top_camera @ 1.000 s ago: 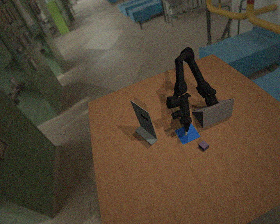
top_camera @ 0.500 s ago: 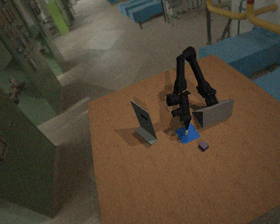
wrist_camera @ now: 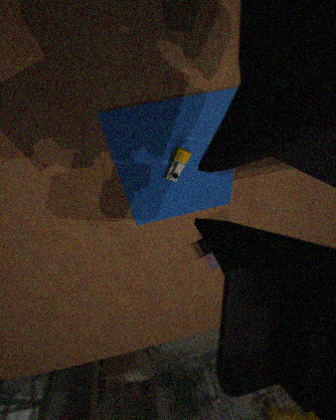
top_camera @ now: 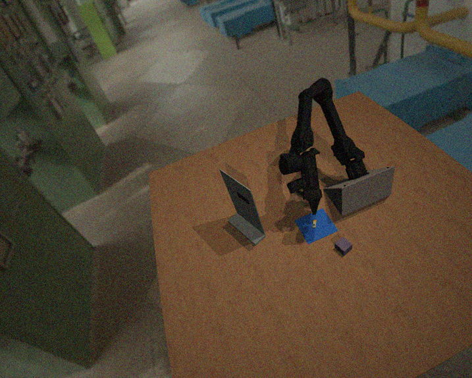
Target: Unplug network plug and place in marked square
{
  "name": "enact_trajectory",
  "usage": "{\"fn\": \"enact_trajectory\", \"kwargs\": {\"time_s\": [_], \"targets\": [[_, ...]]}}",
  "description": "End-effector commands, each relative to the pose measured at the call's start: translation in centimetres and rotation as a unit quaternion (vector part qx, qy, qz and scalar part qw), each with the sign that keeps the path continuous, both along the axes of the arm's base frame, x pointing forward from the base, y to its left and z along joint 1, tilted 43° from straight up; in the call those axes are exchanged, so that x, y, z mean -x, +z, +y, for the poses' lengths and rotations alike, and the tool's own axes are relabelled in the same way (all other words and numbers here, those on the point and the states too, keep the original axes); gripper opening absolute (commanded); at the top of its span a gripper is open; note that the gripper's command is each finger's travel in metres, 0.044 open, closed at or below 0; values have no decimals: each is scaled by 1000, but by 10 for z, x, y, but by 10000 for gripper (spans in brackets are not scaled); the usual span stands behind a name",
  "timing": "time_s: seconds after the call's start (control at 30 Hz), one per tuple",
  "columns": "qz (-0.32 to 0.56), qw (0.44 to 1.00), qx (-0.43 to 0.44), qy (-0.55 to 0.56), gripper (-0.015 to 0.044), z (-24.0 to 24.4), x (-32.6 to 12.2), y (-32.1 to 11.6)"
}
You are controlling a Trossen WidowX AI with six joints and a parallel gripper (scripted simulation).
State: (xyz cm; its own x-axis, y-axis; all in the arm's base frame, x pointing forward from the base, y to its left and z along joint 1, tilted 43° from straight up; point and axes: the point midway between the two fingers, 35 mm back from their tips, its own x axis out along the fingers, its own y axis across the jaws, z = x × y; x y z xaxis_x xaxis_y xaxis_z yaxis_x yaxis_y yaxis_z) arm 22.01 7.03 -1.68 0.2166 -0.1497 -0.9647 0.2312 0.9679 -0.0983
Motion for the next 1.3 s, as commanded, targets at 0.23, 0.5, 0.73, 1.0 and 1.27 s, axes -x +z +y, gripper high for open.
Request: {"fn": "enact_trajectory", "kwargs": {"time_s": [0.23, 0.5, 0.73, 1.0, 1.27], "targets": [[-3, 1000, 0, -2, 156, 12, 0, 15], [-2, 1000, -1, -2, 156, 21, 1, 26], [-2, 1000, -1, -2, 156, 29, 3, 36], [-2, 1000, 0, -2, 156, 37, 7, 48], [1, 1000, -1, 0, 156, 50, 4, 57]]}}
